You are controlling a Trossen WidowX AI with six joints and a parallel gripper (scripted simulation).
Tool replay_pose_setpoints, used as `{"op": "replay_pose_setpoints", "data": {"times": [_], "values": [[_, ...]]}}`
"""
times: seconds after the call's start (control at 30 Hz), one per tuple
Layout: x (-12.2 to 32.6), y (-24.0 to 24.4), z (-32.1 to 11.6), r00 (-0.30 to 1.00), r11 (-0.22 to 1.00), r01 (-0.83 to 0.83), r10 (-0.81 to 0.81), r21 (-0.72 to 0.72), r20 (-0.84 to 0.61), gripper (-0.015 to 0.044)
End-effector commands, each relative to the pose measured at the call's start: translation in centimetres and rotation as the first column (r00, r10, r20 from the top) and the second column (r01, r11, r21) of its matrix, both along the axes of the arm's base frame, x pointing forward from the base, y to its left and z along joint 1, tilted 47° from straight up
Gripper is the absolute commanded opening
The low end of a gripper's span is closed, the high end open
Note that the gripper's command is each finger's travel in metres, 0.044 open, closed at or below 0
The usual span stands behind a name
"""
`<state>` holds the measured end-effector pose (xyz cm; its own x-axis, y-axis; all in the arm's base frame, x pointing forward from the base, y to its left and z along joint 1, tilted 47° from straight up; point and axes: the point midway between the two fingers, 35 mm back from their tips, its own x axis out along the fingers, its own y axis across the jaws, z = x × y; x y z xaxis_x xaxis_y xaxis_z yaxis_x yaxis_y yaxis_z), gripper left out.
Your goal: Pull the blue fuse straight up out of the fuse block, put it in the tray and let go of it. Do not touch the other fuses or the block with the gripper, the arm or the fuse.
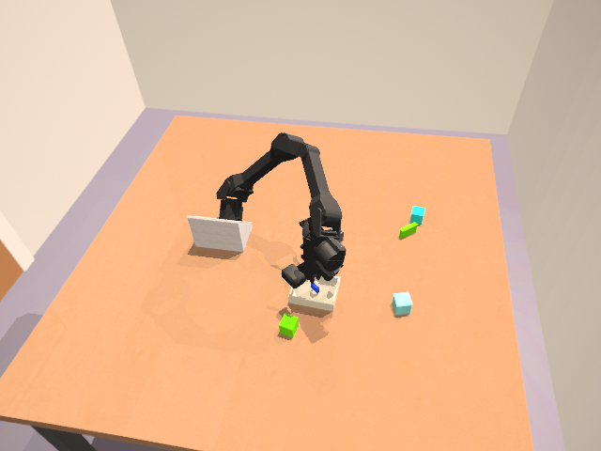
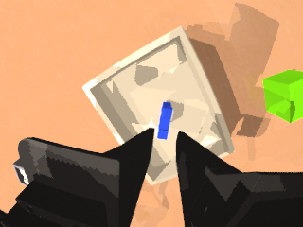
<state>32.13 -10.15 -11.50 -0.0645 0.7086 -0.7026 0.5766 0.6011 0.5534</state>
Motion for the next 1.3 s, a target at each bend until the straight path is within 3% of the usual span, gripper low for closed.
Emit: {"op": "replay_pose_setpoints", "data": {"times": [0.0,0.2,0.33,1.27], "values": [[0.0,0.0,0.0,1.000,1.000,0.000,0.000,0.000,0.000,0.0184],[0.0,-0.2,0.2,1.000,1.000,0.000,0.000,0.000,0.000,0.0330],[0.1,-2.6,2.6,1.000,1.000,0.003,-0.003,0.004,-0.006,0.0330],[0.1,-2.5,2.5,1.000,1.000,0.008,-0.008,0.006,-0.008,0.0330]]}}
